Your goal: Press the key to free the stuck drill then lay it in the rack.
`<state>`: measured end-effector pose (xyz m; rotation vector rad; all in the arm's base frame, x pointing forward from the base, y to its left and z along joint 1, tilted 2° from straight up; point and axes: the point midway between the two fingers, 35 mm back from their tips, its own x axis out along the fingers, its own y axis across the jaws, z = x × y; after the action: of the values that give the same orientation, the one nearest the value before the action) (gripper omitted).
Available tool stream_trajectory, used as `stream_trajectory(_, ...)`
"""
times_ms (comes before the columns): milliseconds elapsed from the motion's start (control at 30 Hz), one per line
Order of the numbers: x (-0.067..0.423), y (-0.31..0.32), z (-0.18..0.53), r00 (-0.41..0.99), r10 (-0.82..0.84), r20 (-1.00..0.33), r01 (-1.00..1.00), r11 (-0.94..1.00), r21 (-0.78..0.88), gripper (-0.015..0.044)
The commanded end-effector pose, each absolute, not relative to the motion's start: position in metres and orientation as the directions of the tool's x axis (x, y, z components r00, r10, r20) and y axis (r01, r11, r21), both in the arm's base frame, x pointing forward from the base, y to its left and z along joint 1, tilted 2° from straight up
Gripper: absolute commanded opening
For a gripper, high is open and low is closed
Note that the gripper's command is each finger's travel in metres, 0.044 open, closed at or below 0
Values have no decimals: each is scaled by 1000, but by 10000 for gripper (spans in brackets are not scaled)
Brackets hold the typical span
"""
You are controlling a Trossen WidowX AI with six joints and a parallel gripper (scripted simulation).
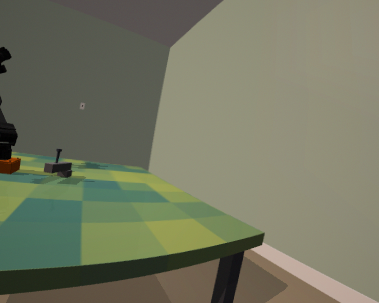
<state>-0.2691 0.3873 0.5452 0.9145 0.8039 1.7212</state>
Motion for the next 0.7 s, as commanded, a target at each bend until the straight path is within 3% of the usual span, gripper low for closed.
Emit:
stream_trajectory(0,-269,387,545,-228,951,208,-451,-292,843,374)
stream_trajectory(267,-269,386,547,-228,950,215,-442,-298,846,164)
stream_trajectory(467,-246,337,615,-231,871,434,-137,-471,871,6)
stream_trajectory(667,-209,278,674,-185,748,637,187,-610,770,0)
